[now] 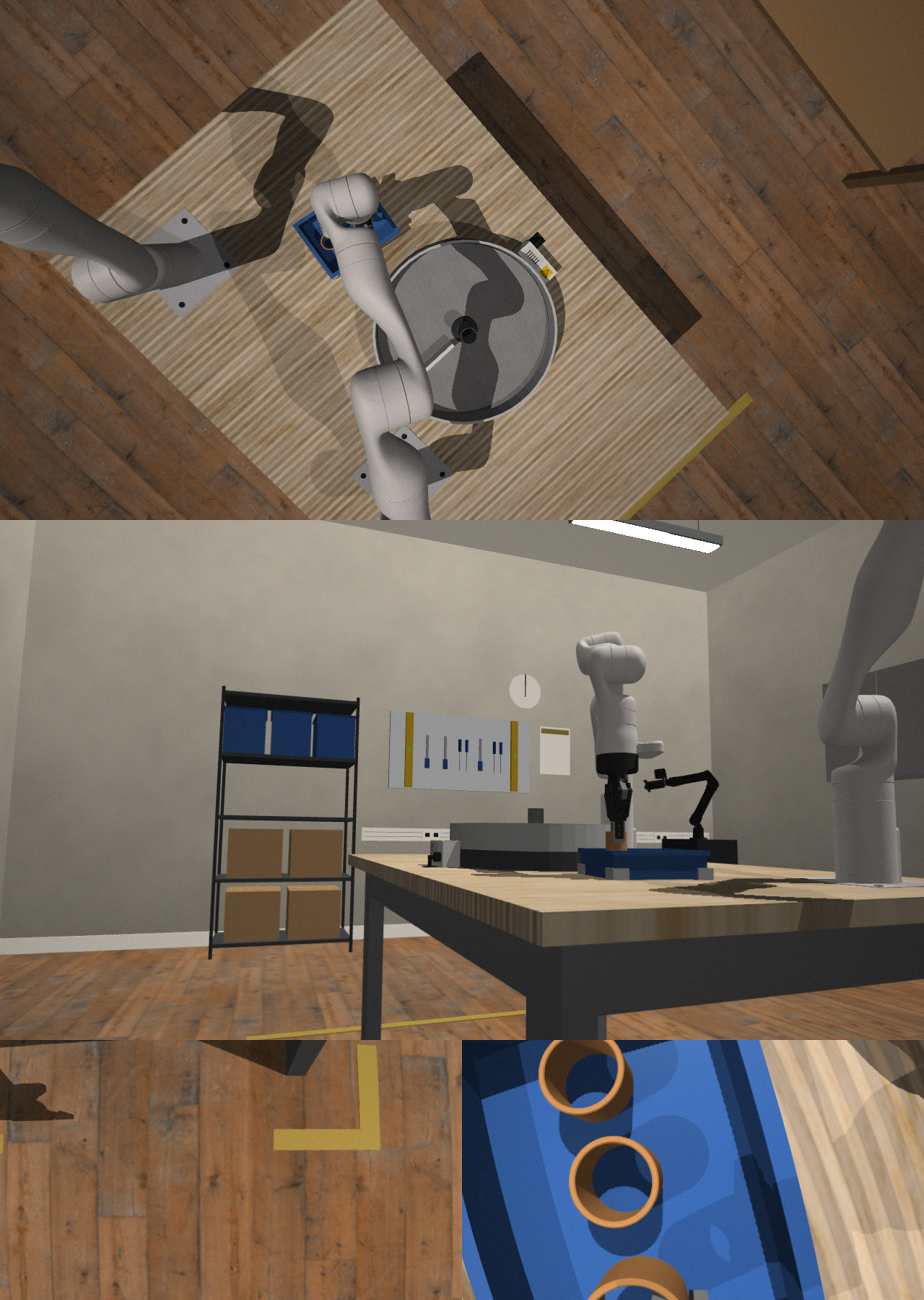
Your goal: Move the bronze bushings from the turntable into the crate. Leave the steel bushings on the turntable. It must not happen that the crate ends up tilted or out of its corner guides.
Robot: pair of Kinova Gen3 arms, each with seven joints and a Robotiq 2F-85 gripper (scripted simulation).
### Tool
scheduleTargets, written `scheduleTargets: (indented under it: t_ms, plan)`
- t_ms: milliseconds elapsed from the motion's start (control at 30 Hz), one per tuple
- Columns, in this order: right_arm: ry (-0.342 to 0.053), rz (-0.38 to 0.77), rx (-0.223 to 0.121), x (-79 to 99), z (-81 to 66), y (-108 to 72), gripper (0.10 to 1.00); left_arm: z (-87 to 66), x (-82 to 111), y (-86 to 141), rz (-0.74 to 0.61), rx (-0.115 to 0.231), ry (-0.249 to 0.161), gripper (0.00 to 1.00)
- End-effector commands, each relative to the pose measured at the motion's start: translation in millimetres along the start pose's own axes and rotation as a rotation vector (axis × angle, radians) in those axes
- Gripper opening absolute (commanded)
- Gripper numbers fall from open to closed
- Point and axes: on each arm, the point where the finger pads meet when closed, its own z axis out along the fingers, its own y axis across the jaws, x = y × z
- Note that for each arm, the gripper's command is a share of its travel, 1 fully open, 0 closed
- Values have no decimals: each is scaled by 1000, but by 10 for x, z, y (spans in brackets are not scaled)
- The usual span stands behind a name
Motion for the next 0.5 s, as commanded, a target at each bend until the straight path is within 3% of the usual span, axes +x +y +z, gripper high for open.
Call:
scheduleTargets:
  t_ms: [0, 467]
  plan:
    - [-1, 0, -3, -1, 15, 7, 99, -8, -4, 1, 0, 0, -2, 1000]
    - [-1, 0, -3, -2, 237, 8, 99, -8, -4, 1, 0, 0, -2, 1000]
